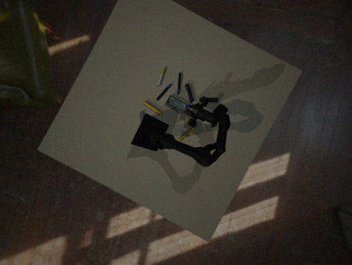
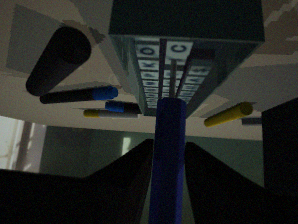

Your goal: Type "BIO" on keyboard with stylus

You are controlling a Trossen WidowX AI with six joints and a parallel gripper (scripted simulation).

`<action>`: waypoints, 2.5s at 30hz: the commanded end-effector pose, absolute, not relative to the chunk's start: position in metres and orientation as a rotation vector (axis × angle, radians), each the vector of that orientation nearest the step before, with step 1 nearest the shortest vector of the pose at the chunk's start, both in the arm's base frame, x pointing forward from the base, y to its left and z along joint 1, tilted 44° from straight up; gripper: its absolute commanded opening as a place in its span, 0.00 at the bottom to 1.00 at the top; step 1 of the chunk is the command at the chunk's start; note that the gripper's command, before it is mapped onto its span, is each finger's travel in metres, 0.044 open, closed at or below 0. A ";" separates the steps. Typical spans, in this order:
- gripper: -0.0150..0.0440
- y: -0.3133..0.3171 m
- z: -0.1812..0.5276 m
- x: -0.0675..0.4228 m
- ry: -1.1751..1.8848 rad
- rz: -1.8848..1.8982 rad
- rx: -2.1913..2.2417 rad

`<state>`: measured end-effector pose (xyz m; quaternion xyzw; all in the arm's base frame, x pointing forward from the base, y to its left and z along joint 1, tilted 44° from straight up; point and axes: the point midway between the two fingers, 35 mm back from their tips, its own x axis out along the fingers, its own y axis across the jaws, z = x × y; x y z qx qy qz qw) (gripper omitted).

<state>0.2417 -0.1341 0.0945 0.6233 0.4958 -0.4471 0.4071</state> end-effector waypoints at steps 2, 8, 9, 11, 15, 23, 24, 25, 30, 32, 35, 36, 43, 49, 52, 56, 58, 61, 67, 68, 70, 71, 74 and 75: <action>0.39 -0.134 0.094 0.242 1.251 -1.127 1.566; 0.39 -0.134 0.094 0.242 1.251 -1.127 1.566; 0.39 -0.133 0.095 0.242 1.251 -1.127 1.566; 0.39 -0.130 0.099 0.242 1.251 -1.127 1.566; 0.39 -0.115 0.114 0.244 1.251 -1.126 1.567; 0.39 -0.108 0.121 0.245 1.251 -1.126 1.567; 0.40 -0.110 0.119 0.244 1.251 -1.126 1.560; 0.39 -0.110 0.119 0.244 1.251 -1.126 1.560; 0.25 -0.111 0.121 0.246 1.251 -1.126 1.561; 0.25 -0.113 0.123 0.249 1.250 -1.126 1.562; 0.25 -0.116 0.129 0.255 1.250 -1.125 1.565; 0.25 -0.117 0.130 0.257 1.250 -1.125 1.566; 0.25 -0.125 0.125 0.258 1.249 -1.125 1.566; 0.25 -0.132 0.119 0.257 1.249 -1.125 1.566; 0.39 -0.134 0.117 0.258 1.249 -1.125 1.566; 0.39 -0.134 0.117 0.258 1.249 -1.126 1.566; 0.39 -0.135 0.116 0.258 1.249 -1.126 1.566; 0.39 -0.136 0.115 0.258 1.249 -1.126 1.566; 0.39 -0.139 0.112 0.257 1.249 -1.126 1.565; 0.39 -0.139 0.111 0.257 1.249 -1.126 1.565; 0.39 -0.140 0.111 0.257 1.248 -1.126 1.565; 0.39 -0.140 0.110 0.257 1.248 -1.126 1.565; 0.39 -0.141 0.110 0.257 1.248 -1.126 1.565; 0.39 -0.141 0.109 0.257 1.248 -1.126 1.565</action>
